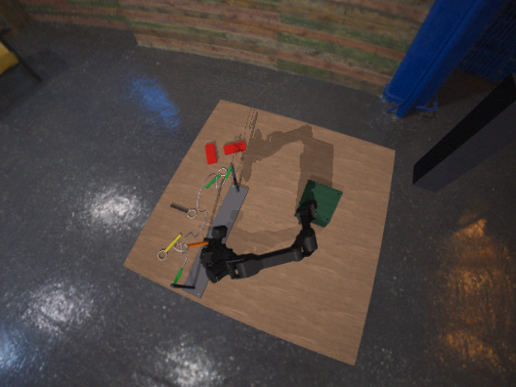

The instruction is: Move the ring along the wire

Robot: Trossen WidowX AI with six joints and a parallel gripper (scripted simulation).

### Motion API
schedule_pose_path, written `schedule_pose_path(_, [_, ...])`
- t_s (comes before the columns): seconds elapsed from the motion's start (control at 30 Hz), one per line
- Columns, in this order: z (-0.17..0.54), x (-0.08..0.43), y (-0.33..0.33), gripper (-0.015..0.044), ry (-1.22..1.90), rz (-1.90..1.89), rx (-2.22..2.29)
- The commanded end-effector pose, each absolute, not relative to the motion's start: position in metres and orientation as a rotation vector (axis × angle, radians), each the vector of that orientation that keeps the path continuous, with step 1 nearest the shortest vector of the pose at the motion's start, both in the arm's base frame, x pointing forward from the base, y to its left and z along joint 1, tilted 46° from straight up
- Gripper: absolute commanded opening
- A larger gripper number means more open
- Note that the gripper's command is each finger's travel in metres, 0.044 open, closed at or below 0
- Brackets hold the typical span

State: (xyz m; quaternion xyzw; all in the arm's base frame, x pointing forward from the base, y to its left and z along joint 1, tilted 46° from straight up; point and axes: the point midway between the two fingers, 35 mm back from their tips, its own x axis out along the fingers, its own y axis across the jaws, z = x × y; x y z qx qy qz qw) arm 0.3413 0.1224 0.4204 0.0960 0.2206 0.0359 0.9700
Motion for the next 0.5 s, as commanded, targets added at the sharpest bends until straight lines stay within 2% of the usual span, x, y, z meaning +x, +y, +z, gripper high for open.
schedule_pose_path(0.0, [0.421,0.341,0.127,-0.0150,0.442,0.099,0.278])
schedule_pose_path(0.47, [0.429,0.342,0.147,-0.0150,0.411,0.203,0.606])
